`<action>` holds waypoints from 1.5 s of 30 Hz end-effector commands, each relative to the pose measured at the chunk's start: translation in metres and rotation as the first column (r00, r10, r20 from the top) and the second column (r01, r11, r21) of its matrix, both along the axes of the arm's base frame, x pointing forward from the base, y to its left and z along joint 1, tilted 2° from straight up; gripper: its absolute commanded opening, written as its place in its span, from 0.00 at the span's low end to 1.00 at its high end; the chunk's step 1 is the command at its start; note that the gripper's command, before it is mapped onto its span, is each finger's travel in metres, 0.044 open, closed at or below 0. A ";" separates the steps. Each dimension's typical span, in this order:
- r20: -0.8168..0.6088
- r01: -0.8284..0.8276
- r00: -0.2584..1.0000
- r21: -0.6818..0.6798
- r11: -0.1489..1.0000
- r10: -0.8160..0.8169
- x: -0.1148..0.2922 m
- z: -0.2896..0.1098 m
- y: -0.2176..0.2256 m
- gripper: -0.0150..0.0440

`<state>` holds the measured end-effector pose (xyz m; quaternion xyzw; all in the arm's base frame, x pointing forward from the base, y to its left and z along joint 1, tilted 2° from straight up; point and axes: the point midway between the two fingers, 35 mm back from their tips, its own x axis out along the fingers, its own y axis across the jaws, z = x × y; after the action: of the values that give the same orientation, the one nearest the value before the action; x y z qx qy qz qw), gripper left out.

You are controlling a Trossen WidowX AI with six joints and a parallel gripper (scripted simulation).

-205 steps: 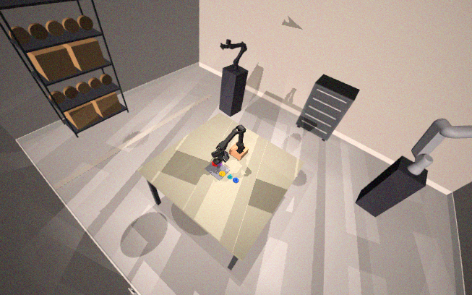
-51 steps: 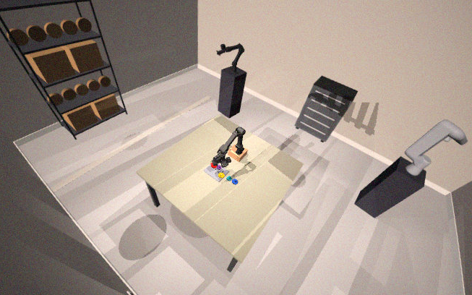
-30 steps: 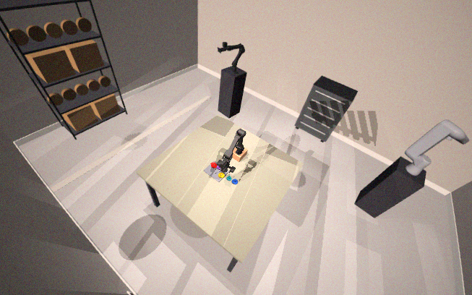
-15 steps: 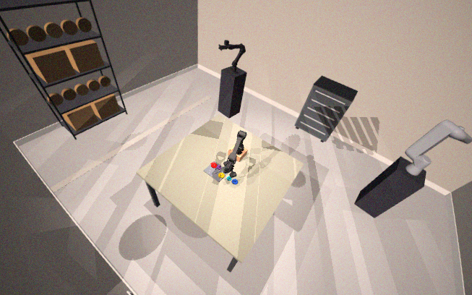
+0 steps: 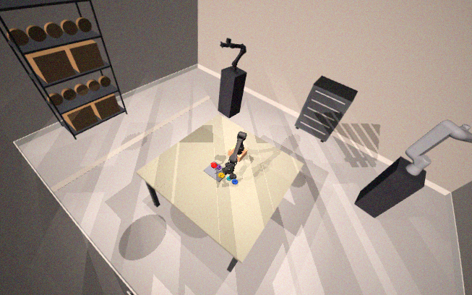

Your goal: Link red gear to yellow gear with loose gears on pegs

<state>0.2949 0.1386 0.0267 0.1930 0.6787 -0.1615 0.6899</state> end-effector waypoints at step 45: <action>-0.018 0.006 1.000 -0.003 1.000 -0.006 -0.004 -0.039 0.000 0.37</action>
<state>0.2918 0.1384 -0.0111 0.1904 0.6826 -0.1660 0.6858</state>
